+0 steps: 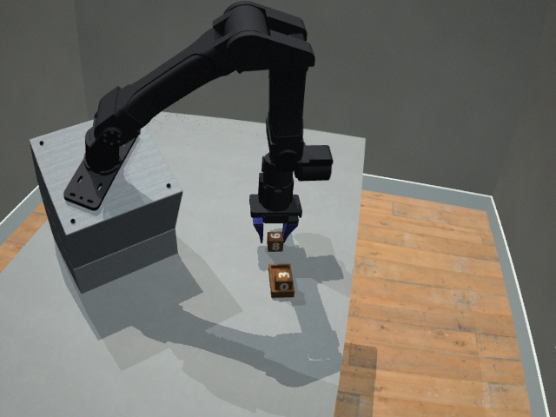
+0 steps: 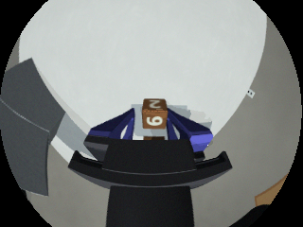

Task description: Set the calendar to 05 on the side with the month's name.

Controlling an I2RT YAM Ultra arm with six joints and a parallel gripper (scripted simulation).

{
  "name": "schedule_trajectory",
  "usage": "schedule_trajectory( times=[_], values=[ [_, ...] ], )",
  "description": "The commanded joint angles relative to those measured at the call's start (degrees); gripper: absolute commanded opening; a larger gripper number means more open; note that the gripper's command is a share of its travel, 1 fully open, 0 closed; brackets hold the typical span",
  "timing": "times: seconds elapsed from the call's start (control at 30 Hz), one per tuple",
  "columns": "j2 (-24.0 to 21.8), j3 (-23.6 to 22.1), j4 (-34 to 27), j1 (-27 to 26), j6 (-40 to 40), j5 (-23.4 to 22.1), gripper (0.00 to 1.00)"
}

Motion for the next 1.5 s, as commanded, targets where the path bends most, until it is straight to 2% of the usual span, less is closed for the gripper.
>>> schedule_trajectory(
  times=[0.0, 1.43, 1.47],
  values=[
    [-0.3, 0.7, 0.9, 0.1, -0.5, -0.7, 0.47],
    [0.7, 1.0, 1.7, -0.2, -0.8, -0.8, 0.47],
    [0.7, 1.0, 1.7, -0.2, -0.8, -0.8, 0.27]
  ],
)
